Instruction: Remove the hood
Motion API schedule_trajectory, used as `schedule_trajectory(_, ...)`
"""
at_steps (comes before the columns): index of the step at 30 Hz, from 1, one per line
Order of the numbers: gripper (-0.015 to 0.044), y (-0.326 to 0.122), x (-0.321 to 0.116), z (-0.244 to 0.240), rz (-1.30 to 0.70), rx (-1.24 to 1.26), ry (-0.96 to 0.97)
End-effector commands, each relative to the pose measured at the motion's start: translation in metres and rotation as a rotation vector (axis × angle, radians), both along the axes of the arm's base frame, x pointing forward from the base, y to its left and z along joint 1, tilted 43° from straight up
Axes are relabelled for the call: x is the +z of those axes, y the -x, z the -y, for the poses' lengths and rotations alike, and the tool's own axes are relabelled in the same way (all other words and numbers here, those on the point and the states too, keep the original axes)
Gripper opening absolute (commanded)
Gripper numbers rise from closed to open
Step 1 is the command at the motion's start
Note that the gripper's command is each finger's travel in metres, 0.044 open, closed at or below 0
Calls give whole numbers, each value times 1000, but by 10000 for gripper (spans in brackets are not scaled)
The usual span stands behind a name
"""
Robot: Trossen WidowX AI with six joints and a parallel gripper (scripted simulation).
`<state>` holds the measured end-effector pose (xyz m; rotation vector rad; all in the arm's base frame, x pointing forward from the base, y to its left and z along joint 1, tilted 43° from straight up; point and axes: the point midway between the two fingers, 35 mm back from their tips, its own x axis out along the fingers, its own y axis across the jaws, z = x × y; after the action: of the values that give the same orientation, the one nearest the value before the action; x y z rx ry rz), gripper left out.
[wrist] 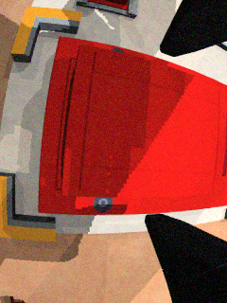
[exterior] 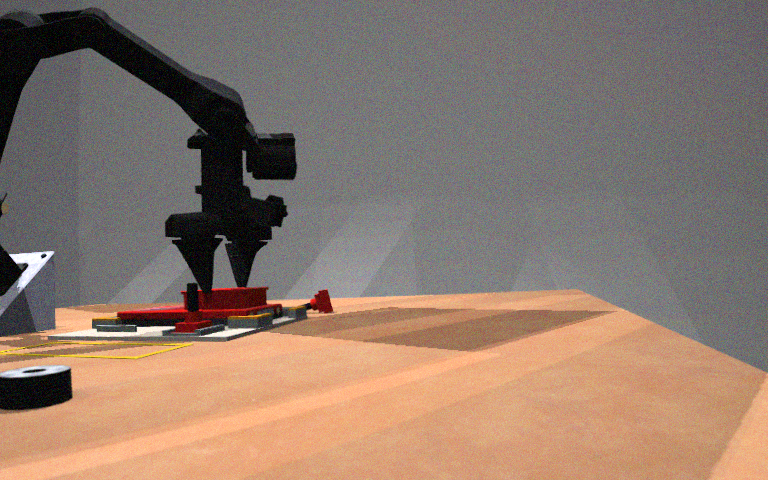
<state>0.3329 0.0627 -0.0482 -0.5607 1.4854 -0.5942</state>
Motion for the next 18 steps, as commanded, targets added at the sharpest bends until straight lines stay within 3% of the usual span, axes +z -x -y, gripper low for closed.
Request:
schedule_trajectory(1, 440, 0, -2, 2, -2, 5, 3)
schedule_trajectory(18, 440, 0, -8, 8, -2, 5, 3)
